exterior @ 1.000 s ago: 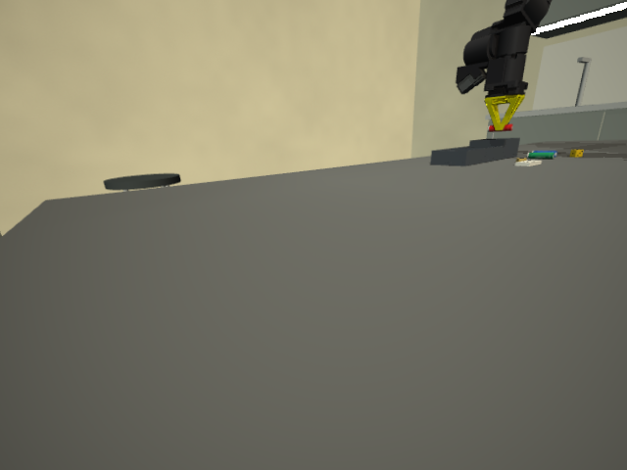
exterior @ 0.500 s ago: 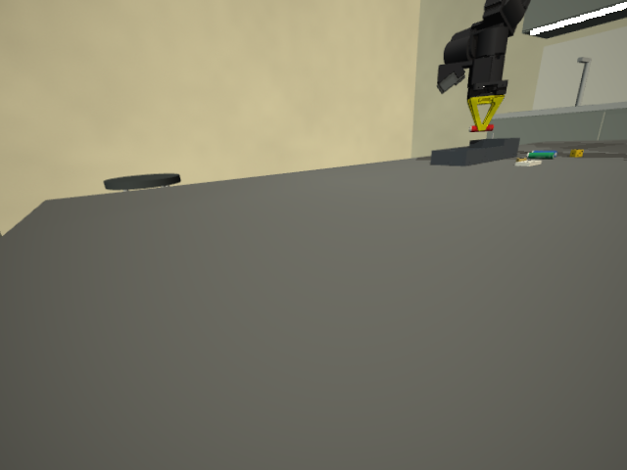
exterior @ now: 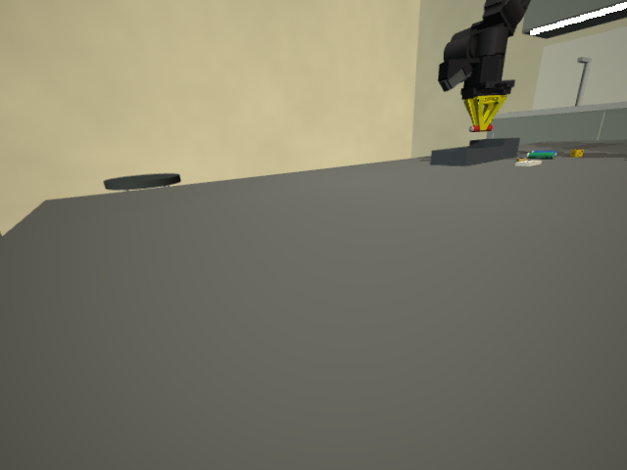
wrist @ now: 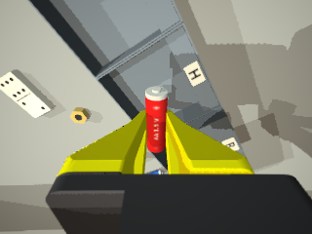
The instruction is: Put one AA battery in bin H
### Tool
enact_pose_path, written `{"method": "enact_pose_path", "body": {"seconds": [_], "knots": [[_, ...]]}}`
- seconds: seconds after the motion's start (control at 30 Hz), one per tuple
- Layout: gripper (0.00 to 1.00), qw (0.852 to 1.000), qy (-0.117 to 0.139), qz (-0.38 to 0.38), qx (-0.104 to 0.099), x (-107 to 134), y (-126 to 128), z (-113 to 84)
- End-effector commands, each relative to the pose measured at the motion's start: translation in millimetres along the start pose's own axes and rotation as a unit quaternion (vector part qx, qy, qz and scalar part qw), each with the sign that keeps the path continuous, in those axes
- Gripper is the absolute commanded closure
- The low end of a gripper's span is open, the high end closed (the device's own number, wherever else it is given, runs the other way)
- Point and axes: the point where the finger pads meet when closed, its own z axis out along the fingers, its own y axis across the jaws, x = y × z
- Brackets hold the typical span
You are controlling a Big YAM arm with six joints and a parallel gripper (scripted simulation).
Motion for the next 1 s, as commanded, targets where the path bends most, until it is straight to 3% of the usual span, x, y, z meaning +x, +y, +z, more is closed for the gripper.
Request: {"method": "enact_pose_path", "body": {"seconds": [0.0,0.1,0.43,0.97], "knots": [[0.91,0.997,-0.002,-0.078,0.006,8.8,-10.1,-5.5],[0.91,0.996,-0.002,-0.093,0.006,9.7,-9.9,-5.5],[0.91,0.965,-0.002,-0.261,0.012,13.0,-6.7,-3.9],[0.91,0.963,0.001,-0.27,0.006,8.8,-13.5,-1.7]]}}
